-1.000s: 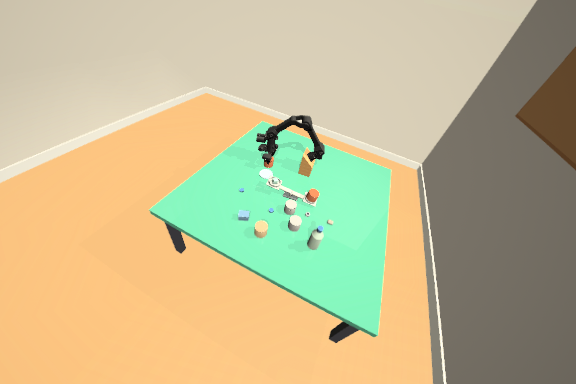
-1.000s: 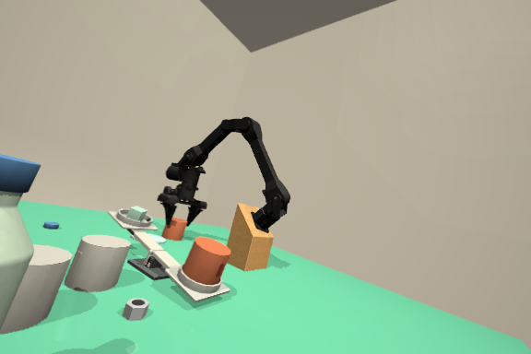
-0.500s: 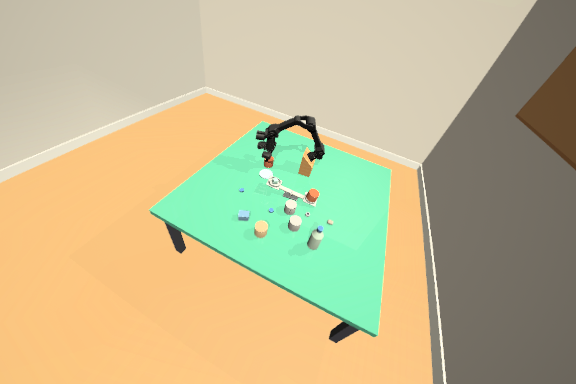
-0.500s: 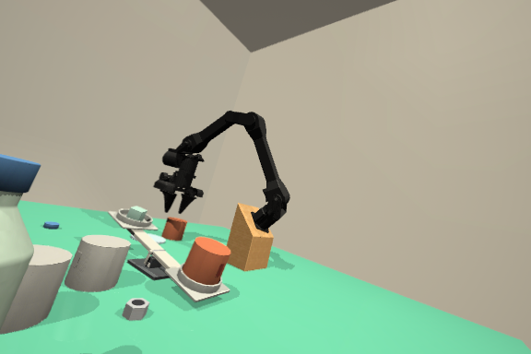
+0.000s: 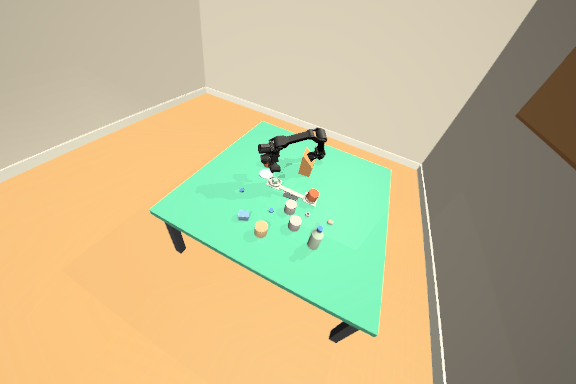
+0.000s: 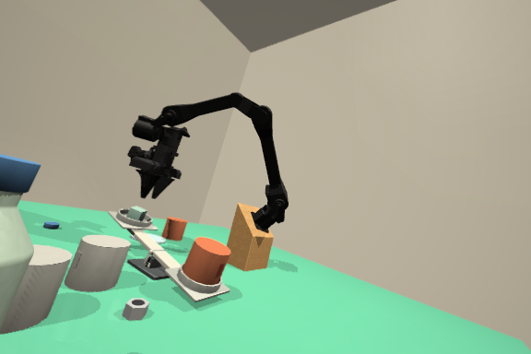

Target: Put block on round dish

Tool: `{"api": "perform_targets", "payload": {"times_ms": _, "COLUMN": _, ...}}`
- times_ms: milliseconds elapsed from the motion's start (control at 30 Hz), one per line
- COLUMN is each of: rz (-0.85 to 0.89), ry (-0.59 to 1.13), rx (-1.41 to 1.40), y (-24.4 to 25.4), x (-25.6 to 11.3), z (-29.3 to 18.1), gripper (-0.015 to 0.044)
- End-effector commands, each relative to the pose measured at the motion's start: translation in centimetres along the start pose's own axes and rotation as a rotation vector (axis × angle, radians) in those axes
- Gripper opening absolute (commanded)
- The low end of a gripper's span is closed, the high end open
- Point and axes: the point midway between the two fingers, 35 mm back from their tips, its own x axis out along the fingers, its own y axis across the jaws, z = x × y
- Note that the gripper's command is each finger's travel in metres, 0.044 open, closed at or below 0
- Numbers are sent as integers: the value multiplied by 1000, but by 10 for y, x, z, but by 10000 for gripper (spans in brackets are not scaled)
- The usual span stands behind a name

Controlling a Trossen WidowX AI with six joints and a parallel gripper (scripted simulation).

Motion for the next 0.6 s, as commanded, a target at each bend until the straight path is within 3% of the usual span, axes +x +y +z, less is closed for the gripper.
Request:
{"api": "perform_targets", "payload": {"times_ms": 0, "rz": 30, "ry": 23, "rx": -111, "y": 52, "x": -7, "z": -15, "gripper": 260}}
{"api": "perform_targets", "payload": {"times_ms": 567, "rz": 35, "ry": 29, "rx": -124, "y": 61, "x": 13, "z": -19, "gripper": 260}}
